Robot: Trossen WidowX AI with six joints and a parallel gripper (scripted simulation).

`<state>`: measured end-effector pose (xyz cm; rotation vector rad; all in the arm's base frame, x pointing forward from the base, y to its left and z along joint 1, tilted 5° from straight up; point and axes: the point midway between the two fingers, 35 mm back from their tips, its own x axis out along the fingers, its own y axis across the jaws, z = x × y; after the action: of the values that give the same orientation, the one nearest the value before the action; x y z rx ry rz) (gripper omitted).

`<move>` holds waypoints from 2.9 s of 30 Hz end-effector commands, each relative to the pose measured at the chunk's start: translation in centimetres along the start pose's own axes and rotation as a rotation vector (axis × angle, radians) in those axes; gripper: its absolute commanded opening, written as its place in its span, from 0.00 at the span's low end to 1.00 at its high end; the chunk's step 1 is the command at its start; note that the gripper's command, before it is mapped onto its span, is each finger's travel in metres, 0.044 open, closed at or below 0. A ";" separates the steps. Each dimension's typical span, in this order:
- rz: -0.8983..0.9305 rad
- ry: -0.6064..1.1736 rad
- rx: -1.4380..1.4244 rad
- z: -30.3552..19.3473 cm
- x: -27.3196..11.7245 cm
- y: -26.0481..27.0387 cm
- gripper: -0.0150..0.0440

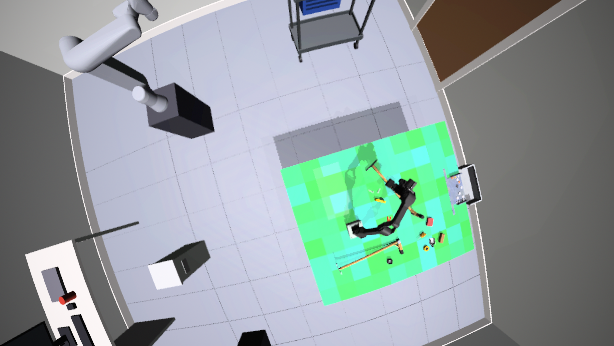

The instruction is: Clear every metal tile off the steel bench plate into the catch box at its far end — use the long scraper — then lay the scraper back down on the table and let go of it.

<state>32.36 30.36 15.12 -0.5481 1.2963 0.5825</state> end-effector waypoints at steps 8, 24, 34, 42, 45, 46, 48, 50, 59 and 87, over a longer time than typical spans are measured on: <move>-0.005 0.009 0.004 -0.1 2.7 0.0 0.25; -0.005 0.008 0.004 -0.5 6.7 0.0 0.25; -0.005 0.008 0.004 -0.9 9.1 0.0 0.25; -0.005 0.008 0.004 -1.4 11.0 0.0 0.25; -0.005 0.008 0.004 -1.7 11.7 0.0 0.25; -0.005 0.008 0.004 -1.8 11.9 0.0 0.25; -0.005 0.008 0.004 -1.9 12.4 0.0 0.25; -0.005 0.009 0.004 -2.1 12.8 0.0 0.25; -0.005 0.009 0.004 -3.0 14.8 0.0 0.25; -0.005 0.011 0.004 -5.9 16.3 -0.2 0.25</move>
<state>31.48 28.23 -2.00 -0.5450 1.3040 0.5706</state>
